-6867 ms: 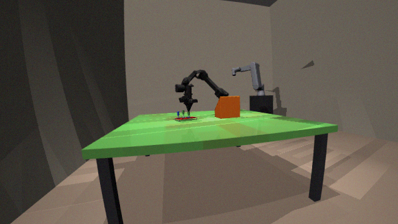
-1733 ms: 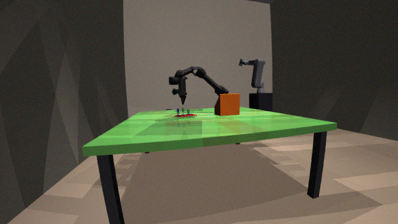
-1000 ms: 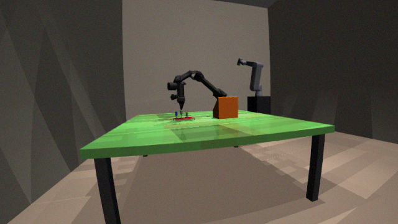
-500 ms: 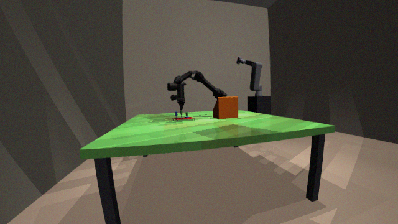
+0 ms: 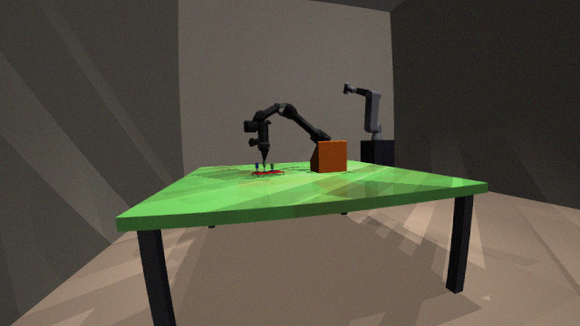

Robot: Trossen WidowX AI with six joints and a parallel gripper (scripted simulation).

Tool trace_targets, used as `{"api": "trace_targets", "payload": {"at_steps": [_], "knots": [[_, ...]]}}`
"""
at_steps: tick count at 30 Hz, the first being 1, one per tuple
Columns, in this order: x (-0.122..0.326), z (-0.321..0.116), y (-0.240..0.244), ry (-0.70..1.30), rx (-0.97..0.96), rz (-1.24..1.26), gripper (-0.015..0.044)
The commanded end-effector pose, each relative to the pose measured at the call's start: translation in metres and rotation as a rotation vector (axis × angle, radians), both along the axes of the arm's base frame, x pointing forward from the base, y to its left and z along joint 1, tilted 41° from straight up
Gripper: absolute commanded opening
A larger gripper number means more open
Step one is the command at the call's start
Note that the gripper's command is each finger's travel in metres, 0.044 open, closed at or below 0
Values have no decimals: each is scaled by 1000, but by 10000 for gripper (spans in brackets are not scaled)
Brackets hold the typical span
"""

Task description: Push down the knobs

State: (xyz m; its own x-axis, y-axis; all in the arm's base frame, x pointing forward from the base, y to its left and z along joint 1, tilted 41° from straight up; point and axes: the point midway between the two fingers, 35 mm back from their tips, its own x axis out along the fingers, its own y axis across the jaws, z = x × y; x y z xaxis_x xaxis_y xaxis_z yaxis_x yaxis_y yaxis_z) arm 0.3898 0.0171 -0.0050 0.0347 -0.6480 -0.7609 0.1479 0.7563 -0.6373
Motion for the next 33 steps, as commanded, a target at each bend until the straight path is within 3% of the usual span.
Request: {"api": "trace_targets", "payload": {"at_steps": [1,33], "knots": [[0,0,0,2,-3,3,0],[0,-10,-9,2,-3,3,0]]}}
